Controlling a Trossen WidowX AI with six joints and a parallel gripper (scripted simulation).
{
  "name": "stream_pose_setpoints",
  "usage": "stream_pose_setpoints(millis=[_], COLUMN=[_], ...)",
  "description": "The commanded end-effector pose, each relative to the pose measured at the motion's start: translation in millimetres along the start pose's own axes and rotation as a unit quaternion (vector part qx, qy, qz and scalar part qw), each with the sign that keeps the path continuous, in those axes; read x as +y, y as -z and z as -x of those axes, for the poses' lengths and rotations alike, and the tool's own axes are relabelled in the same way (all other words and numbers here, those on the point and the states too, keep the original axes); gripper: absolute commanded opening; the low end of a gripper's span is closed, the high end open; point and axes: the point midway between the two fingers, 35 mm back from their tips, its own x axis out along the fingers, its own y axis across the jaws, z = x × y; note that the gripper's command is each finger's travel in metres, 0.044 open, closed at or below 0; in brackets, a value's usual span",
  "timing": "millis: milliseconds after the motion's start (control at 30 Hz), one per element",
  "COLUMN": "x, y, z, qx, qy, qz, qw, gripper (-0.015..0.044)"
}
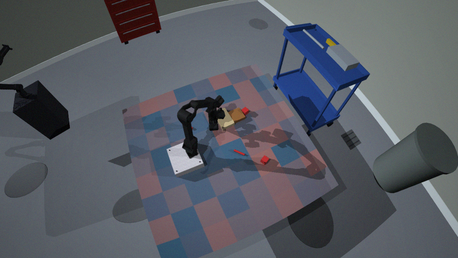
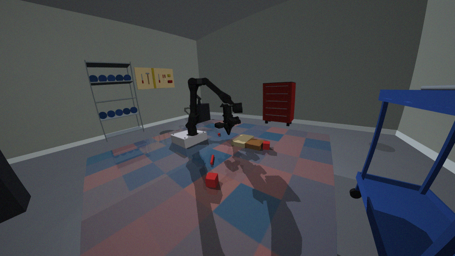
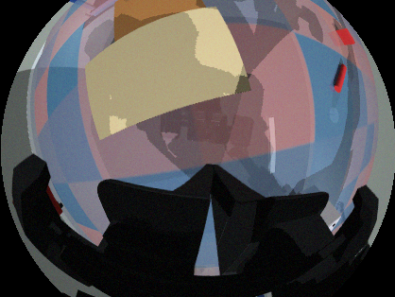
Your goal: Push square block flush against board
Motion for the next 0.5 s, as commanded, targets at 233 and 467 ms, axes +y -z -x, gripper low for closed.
stream_pose_setpoints(millis=[233, 467], x=[2.1, 0.0], y=[-11.6, -26.4], z=[10.1, 11.1], qx=[-0.007, -0.008], qy=[-0.007, -0.004], qz=[0.078, 0.199], qw=[0.997, 0.980], gripper=[0.0000, 0.0000])
